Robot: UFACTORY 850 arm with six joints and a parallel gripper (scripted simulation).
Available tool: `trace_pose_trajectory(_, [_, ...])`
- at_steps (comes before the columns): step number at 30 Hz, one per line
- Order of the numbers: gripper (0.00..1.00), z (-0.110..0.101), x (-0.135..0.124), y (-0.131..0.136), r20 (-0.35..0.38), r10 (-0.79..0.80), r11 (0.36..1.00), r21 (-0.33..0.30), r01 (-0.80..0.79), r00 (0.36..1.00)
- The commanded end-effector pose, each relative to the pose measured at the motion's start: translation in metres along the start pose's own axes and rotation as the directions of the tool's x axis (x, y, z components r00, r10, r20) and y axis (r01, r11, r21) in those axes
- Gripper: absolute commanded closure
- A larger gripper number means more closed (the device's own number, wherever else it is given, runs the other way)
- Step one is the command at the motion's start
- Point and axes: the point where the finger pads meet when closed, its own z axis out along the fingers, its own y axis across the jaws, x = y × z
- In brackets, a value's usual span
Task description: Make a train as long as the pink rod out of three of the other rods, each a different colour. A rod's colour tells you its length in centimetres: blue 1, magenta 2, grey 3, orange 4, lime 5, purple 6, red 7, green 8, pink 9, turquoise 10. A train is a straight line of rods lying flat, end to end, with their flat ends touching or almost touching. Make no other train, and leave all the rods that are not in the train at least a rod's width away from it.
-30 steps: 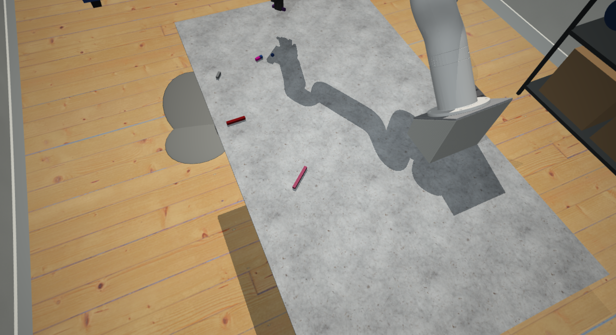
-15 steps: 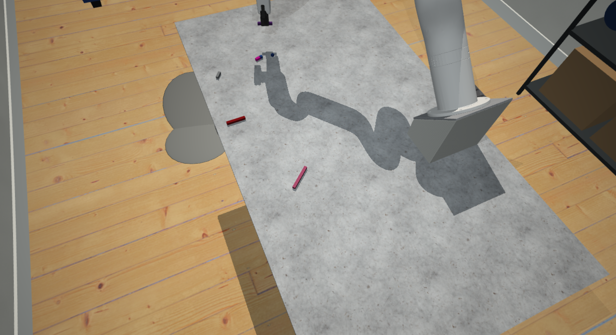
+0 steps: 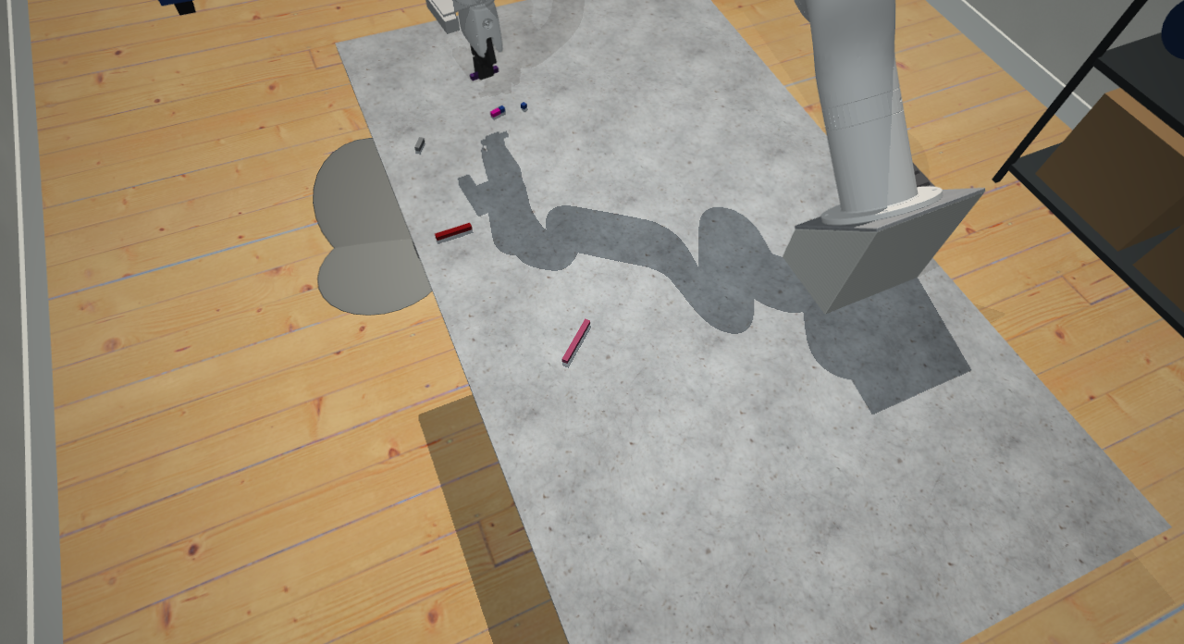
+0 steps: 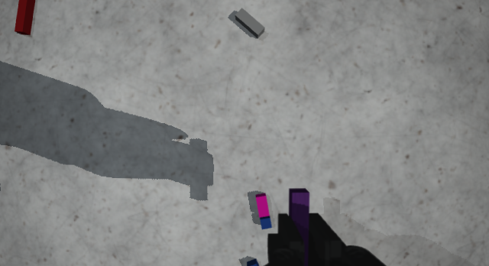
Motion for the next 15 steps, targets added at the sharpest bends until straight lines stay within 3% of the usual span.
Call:
trace_pose_trajectory(1, [0.96, -0.0055, 0.0311, -0.0243, 0.000, -0.166, 0.986, -0.012, 0.166, 0.986])
trace_pose_trajectory(15, [0.96, -0.0058, 0.0329, -0.0259, 0.000, -0.176, 0.984, -0.013, 0.176, 0.984])
